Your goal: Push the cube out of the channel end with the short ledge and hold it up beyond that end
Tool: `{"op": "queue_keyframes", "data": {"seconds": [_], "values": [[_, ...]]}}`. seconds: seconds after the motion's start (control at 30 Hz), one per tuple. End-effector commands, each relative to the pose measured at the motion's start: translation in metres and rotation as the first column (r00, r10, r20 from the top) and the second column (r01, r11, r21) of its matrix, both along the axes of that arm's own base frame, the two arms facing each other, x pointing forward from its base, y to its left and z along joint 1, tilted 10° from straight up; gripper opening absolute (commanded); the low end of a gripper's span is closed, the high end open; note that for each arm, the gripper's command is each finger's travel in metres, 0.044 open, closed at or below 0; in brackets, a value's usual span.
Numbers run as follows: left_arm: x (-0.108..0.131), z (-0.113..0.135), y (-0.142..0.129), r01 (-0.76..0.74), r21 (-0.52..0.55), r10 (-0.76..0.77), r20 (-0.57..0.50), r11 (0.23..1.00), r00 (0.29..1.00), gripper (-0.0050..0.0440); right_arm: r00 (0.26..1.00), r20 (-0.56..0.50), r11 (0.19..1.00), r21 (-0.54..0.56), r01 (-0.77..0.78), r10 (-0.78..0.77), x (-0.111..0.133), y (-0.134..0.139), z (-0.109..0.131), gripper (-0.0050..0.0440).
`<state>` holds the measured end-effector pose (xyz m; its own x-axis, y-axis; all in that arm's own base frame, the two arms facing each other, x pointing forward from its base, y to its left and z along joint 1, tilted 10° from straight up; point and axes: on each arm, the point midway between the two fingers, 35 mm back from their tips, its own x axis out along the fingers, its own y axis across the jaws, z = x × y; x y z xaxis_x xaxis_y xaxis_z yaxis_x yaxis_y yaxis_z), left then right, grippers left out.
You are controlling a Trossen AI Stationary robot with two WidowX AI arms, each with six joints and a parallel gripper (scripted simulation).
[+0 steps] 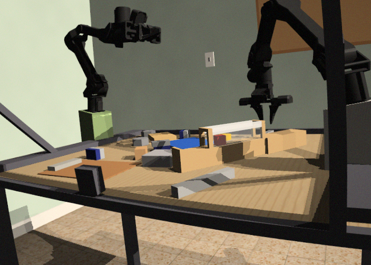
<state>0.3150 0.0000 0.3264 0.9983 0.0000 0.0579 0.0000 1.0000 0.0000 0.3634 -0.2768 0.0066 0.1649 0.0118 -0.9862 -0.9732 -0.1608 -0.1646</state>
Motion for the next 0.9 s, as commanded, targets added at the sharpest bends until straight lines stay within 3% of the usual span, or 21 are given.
{"op": "queue_keyframes", "data": {"seconds": [0.0,0.8,0.87], "values": [[-0.0021,0.0084,-0.0003,0.002,0.003,-0.002,0.021,1.0,1.0,0.0,1.0,0.025,1.0,-0.022,0.008,-0.008,0.0027,-0.0032,0.0141,0.015],[-0.0013,0.0052,-0.0003,0.002,0.003,-0.002,0.014,1.0,1.0,0.0,0.999,0.031,1.0,-0.028,0.008,-0.007,0.0017,-0.0028,0.0164,0.015],[-0.0013,0.0052,-0.0003,0.002,0.003,-0.002,0.014,1.0,1.0,0.0,1.0,0.026,1.0,-0.024,0.008,-0.007,0.0016,-0.0017,0.0084,0.015]]}}
